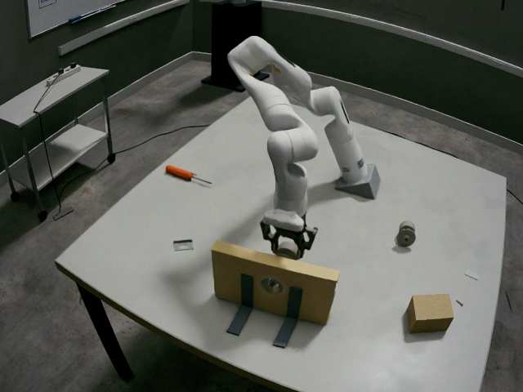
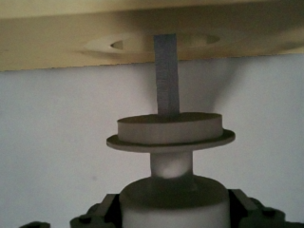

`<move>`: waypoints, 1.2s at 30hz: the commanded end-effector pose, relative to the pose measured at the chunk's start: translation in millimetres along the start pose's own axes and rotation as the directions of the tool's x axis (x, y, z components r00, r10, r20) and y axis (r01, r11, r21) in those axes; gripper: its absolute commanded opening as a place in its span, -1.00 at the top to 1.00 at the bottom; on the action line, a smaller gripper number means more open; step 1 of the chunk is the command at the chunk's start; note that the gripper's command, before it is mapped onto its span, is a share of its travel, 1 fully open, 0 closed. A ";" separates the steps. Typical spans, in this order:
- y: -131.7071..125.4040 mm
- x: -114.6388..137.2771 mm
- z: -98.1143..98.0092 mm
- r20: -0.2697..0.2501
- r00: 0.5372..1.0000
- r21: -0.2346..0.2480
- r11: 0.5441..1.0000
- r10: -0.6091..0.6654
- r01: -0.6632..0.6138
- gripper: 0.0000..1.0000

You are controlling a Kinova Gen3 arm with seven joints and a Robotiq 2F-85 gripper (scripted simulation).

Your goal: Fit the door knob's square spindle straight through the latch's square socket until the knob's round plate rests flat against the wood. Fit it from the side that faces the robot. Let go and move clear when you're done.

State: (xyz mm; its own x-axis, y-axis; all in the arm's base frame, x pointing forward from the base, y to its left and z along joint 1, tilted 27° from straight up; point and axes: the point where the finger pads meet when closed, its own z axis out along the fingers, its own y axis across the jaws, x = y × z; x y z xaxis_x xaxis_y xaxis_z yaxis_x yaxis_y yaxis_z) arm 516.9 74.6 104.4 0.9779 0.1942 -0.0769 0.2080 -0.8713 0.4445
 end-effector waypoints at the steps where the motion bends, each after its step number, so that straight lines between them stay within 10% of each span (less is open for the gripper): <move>1: -0.5 2.5 -1.1 -0.003 1.000 0.001 1.000 0.001 -0.001 -0.26; 36: -0.5 8.5 -1.5 -0.003 1.000 0.001 1.000 0.001 -0.001 -0.26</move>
State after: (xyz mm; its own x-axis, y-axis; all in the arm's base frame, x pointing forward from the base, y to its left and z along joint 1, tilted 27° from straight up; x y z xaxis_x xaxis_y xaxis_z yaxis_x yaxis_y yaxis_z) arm 524.7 76.5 104.1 0.9781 0.1938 -0.0763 0.2074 -0.8716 0.4443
